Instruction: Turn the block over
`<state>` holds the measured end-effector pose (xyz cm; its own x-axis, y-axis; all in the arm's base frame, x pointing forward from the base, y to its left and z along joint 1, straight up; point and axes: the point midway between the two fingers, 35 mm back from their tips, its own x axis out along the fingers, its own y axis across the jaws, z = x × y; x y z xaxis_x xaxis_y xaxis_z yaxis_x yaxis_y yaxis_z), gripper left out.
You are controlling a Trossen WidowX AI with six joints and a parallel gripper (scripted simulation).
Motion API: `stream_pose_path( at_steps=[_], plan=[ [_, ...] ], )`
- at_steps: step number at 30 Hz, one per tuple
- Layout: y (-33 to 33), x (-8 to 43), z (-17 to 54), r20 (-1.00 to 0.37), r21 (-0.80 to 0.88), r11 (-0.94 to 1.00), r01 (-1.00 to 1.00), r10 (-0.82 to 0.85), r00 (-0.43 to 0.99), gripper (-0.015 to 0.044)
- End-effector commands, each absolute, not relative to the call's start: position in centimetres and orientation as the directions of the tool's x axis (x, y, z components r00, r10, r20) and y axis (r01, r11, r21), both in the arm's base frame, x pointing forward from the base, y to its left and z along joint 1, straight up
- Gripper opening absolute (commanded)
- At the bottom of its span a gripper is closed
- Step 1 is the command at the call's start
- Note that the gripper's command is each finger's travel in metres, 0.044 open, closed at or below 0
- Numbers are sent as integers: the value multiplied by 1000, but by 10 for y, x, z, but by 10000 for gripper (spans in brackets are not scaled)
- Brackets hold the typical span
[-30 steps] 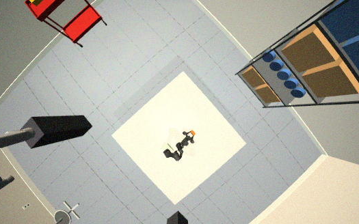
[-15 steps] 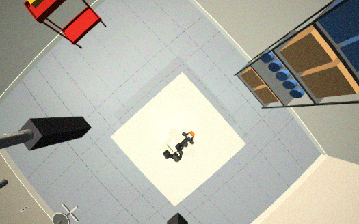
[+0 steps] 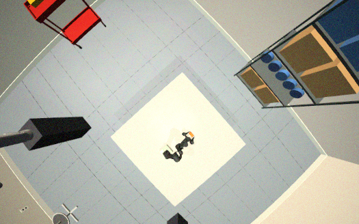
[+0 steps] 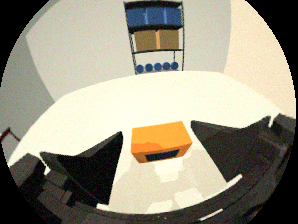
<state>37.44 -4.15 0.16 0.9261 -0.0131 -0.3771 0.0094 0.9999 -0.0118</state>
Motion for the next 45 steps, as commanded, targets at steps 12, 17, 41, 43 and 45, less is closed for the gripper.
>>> stream_pose_path(
  at_steps=[12, 17, 41, 43, 45],
  plan=[
    [-41, 374, 1, -377, -4, 1000, 7, -8, 926, 440],
    [-41, 374, 1, -377, -4, 1000, 7, -8, 926, 440],
    [-40, 354, 74, -833, -5, 1000, 7, -8, 554, 440],
    [-40, 354, 74, -833, -5, 1000, 7, -8, 554, 440],
    [-40, 354, 74, -833, -5, 1000, 7, -8, 554, 440]
  ],
)
